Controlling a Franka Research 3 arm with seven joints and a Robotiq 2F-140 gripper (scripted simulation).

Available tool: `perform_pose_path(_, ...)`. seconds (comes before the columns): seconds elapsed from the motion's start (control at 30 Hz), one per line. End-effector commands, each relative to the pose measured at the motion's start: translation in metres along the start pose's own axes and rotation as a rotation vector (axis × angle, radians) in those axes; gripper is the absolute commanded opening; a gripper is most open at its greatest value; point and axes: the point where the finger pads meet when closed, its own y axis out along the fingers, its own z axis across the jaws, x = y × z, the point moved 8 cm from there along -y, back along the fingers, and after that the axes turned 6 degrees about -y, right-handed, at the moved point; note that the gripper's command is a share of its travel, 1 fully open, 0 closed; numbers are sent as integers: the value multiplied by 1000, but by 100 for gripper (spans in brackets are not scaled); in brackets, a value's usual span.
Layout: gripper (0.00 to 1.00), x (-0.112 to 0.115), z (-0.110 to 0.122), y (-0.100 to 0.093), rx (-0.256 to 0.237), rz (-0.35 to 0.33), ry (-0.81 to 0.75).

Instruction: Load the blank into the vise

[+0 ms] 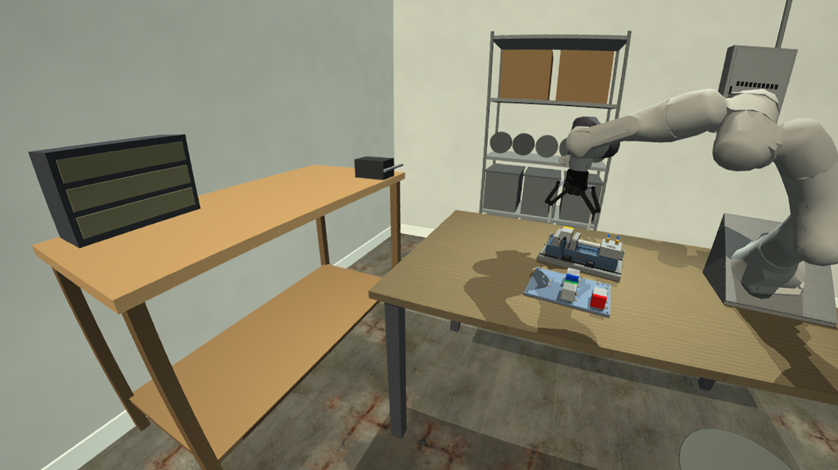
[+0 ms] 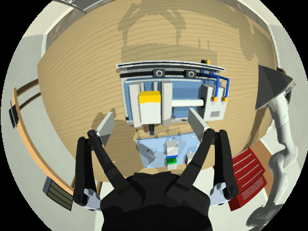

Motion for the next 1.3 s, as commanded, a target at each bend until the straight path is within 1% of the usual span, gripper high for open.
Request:
perform_pose_path(0.0, 100, -1, 0, -4, -1, 3, 1)
perform_pose_path(1.0, 100, 0, 0, -3, 0, 1, 1)
perform_pose_path(1.13, 100, -2, 0, -7, -1, 3, 1)
perform_pose_path(1.27, 100, -2, 0, -7, -1, 3, 1)
